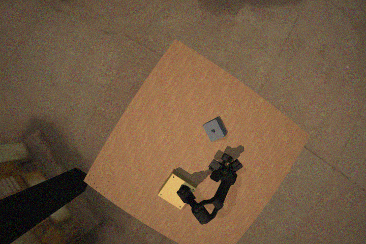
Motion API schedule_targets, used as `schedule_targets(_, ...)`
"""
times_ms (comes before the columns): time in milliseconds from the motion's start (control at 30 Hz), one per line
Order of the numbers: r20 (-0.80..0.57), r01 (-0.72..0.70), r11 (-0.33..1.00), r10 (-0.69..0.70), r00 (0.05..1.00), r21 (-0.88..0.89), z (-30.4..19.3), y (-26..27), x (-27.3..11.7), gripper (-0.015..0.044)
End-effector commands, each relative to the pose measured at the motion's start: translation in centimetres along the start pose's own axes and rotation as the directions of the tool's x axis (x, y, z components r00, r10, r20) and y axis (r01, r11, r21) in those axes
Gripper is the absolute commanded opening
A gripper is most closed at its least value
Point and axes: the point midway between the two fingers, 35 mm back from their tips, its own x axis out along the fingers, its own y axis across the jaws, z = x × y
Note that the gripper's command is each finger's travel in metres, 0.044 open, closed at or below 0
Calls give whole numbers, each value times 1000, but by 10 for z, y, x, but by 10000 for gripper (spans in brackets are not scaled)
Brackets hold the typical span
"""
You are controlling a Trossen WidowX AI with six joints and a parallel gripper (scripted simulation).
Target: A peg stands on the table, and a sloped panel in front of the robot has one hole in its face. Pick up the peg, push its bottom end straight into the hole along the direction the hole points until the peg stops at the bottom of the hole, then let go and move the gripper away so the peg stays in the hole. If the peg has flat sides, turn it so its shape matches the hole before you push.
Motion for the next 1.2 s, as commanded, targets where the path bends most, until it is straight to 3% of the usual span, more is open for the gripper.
schedule_targets(0, 0, 1, 1000, -1, 1000, 0, 0, 0, 0, 335)
schedule_targets(400, 0, 1, 1000, -1, 1000, 0, 0, 0, 0, 20)
schedule_targets(1167, 0, 1, 1000, -1, 1000, 0, 0, 0, 0, 0)
